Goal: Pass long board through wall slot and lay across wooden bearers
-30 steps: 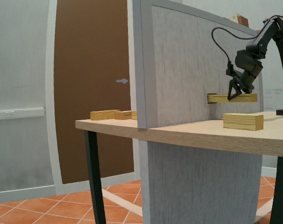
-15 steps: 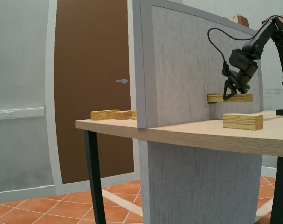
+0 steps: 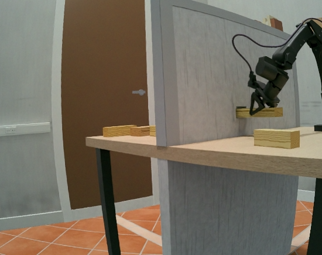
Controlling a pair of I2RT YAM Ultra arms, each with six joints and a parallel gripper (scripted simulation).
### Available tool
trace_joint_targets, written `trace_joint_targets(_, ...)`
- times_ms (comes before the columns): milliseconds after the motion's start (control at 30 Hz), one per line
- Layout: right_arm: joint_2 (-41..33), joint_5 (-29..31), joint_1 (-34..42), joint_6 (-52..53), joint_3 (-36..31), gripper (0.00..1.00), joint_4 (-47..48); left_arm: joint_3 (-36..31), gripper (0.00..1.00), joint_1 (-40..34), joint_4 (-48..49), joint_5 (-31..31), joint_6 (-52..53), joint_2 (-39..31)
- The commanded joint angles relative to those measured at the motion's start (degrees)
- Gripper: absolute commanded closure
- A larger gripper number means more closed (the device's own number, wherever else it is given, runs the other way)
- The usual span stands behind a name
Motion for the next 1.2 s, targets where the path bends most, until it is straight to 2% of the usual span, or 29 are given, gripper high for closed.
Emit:
trace_joint_targets(0,0.52,-0.5,0.51,0.17,2.49,0.0,1.63,2.87,1.0,-0.72,2.64,3.46,-1.71,-1.6)
trace_joint_targets(100,0.52,-0.5,0.51,0.17,2.49,0.0,1.63,3.53,1.0,-1.54,3.51,3.08,-2.92,0.39)
trace_joint_targets(233,0.52,-0.5,0.51,0.17,2.49,0.0,1.63,4.24,1.0,-2.7,4.39,2.78,-4.06,-1.81)
trace_joint_targets(300,0.52,-0.5,0.51,0.17,2.49,0.0,1.63,4.02,1.0,-3.29,4.98,2.45,-4.86,0.22)
trace_joint_targets(633,0.52,-0.5,0.51,0.17,2.49,0.0,1.63,5.15,1.0,-5.1,6.71,1.62,-7.4,1.31)
trace_joint_targets(733,0.52,-0.5,0.51,0.17,2.49,0.0,1.63,5.62,1.0,-5.0,6.2,1.9,-6.41,-0.96)
trace_joint_targets(1167,0.52,-0.5,0.51,0.17,2.49,0.0,1.63,5.66,1.0,-4.93,6.18,1.9,-6.37,-1.01)
